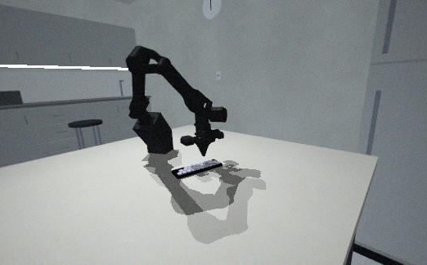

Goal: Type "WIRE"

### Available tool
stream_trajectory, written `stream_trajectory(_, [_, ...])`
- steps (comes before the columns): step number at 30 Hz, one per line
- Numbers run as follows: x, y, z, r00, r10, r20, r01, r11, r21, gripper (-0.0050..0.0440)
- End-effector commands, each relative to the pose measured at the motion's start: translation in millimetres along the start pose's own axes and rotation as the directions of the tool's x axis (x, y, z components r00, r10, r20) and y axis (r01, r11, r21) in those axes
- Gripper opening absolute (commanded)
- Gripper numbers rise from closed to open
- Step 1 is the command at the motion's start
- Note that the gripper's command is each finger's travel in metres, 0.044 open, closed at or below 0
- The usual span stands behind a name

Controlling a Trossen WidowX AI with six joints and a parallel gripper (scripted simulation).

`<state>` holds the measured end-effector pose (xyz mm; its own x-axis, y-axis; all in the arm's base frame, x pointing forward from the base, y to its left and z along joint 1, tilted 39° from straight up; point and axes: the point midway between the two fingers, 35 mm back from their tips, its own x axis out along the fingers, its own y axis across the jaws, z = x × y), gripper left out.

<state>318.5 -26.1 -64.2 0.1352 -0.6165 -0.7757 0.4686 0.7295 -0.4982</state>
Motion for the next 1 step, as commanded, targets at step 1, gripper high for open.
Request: stream_trajectory(1, [-0.8,-5.9,-6.3,1.0,0.001,0.01,-0.001,1.0,0.011,0.0])
